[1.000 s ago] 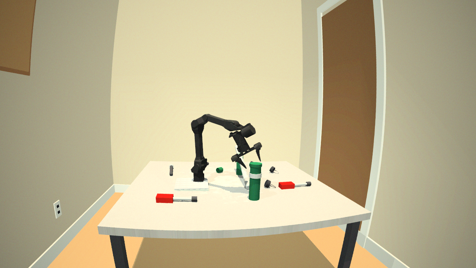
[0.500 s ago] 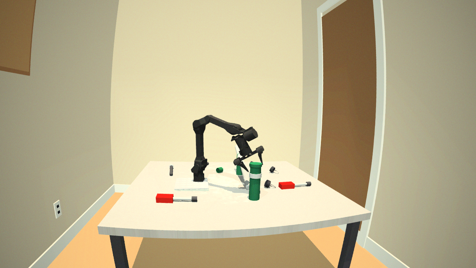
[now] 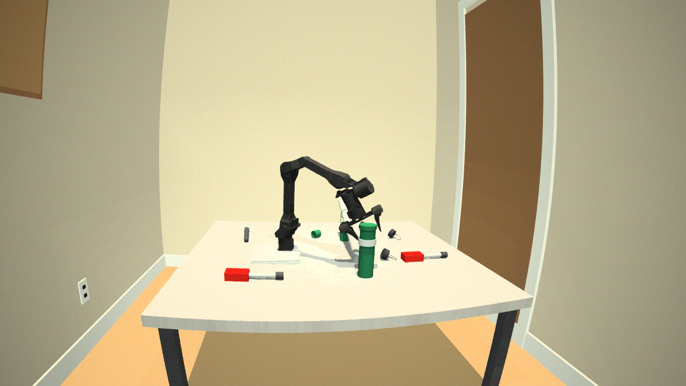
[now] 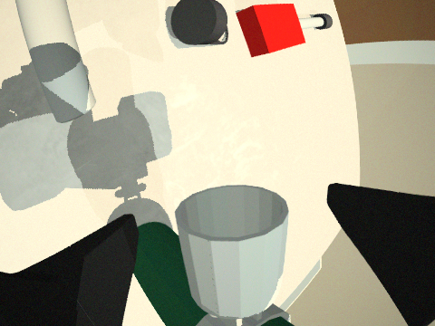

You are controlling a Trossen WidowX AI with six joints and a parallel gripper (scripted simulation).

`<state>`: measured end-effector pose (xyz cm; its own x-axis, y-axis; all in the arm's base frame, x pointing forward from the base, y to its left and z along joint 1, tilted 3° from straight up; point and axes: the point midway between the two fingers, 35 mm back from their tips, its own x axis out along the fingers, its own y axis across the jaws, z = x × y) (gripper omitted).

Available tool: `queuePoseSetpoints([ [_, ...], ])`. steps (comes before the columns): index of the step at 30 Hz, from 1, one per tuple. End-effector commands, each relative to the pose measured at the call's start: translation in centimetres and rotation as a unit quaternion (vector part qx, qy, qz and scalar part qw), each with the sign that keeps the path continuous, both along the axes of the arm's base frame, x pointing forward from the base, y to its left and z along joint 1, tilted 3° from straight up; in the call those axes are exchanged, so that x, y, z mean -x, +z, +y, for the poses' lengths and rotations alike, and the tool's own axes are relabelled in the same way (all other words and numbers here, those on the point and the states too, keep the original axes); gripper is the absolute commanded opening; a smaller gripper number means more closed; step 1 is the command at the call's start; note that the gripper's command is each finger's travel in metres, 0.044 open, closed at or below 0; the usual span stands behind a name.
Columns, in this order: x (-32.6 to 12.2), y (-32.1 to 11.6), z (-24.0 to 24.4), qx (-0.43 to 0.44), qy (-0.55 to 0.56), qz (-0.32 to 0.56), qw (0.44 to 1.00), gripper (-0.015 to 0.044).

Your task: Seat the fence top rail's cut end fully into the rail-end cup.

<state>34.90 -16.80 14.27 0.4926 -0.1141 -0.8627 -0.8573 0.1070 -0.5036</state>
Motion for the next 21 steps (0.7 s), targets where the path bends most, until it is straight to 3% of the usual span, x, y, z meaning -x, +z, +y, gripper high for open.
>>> queuePoseSetpoints([
  [1, -0.1, -0.9, 0.0, -0.001, -0.002, 0.005, 1.0, 0.044],
  [12, -0.7, -2.1, -0.1, -0.001, -0.002, 0.005, 1.0, 0.044],
  [21, -0.7, -2.1, -0.1, -0.001, -0.002, 0.005, 1.0, 0.0204],
])
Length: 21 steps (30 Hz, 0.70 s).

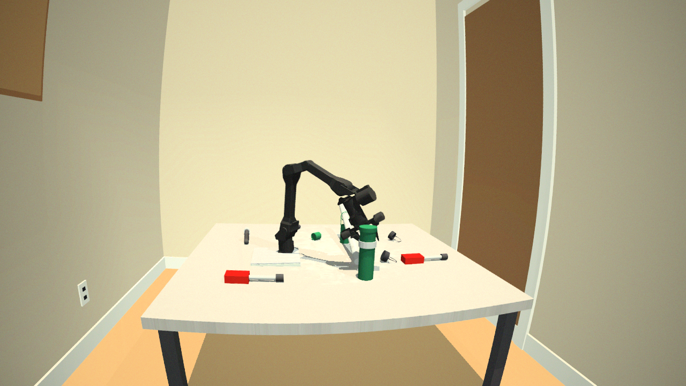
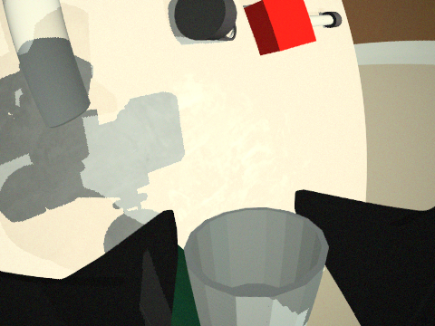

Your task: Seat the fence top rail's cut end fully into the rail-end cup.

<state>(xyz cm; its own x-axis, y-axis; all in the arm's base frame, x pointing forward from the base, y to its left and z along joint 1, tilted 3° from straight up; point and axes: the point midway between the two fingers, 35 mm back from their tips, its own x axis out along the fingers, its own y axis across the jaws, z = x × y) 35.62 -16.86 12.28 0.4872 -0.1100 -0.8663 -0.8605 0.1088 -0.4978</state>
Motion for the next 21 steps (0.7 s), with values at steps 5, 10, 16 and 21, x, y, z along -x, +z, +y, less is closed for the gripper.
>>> queuePoseSetpoints([
  [5, 0.0, -0.1, 0.0, 0.001, -0.003, 0.002, 1.0, 0.0092],
  [10, 0.3, -0.1, 0.0, 0.001, 0.011, 0.002, 1.0, 0.0],
  [16, 0.7, -0.1, 0.0, 0.001, 0.034, 0.003, 0.999, 0.0],
  [21, 1.1, -0.1, 0.1, 0.001, 0.053, 0.004, 0.999, 0.0],
])
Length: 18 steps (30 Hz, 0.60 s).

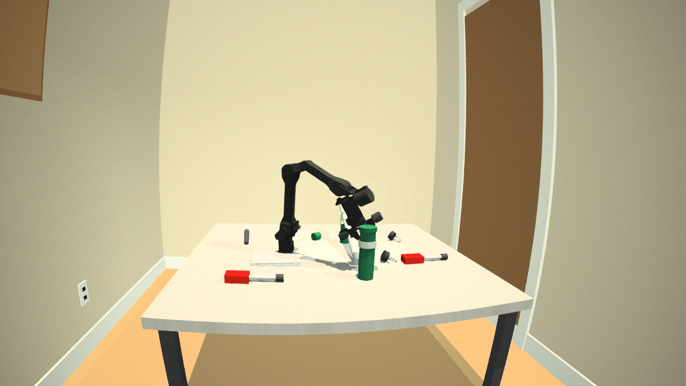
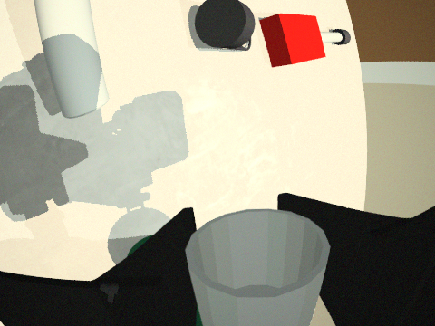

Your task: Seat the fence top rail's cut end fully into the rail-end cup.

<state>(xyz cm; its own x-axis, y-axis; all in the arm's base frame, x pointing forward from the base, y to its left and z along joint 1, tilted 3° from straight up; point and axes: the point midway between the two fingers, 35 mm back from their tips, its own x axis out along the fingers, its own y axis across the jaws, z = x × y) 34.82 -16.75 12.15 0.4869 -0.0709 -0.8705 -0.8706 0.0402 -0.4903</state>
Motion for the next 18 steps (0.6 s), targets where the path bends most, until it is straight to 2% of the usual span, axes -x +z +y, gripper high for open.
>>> queuePoseSetpoints([
  [1, 0.3, 0.0, -0.1, 0.001, 0.015, 0.0, 1.0, 0.0],
  [18, 1.4, 0.0, -0.1, 0.0, 0.075, 0.003, 0.997, 0.0],
])
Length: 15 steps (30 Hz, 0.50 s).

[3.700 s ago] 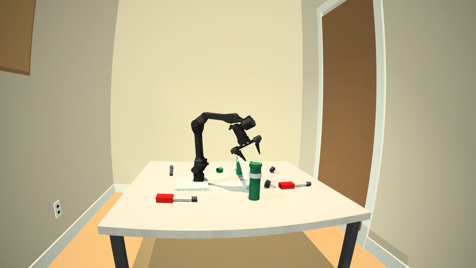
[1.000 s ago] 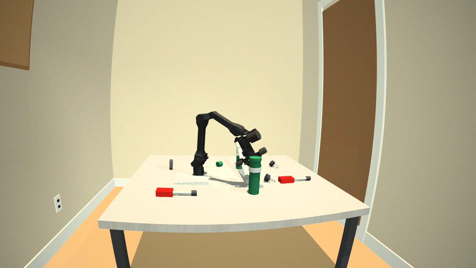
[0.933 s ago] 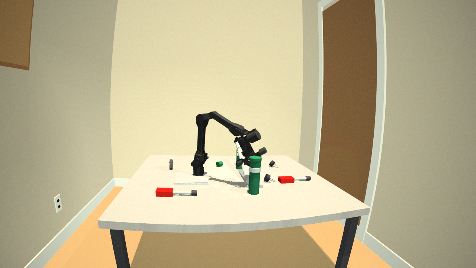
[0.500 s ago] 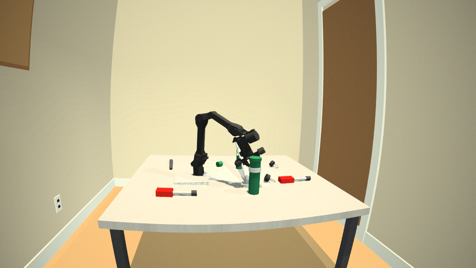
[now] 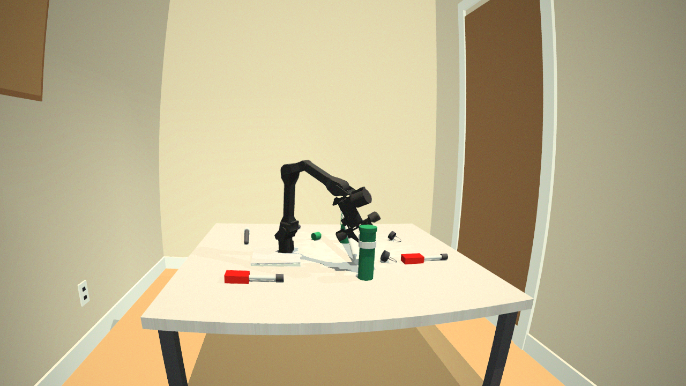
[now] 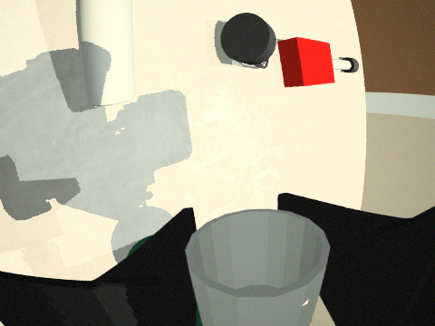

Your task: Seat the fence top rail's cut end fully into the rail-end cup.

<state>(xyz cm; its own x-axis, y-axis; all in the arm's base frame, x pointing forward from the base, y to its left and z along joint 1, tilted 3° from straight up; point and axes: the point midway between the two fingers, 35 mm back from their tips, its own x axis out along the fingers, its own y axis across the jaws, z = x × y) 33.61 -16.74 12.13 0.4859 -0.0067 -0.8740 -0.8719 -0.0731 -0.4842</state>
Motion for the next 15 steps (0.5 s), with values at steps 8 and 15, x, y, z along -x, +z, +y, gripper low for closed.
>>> queuePoseSetpoints([
  [8, 0.69, 0.01, -0.15, 0.0, 0.037, 0.001, 0.999, 0.0],
  [15, 0.43, 0.01, -0.12, 0.001, 0.023, 0.0, 1.0, 0.0],
])
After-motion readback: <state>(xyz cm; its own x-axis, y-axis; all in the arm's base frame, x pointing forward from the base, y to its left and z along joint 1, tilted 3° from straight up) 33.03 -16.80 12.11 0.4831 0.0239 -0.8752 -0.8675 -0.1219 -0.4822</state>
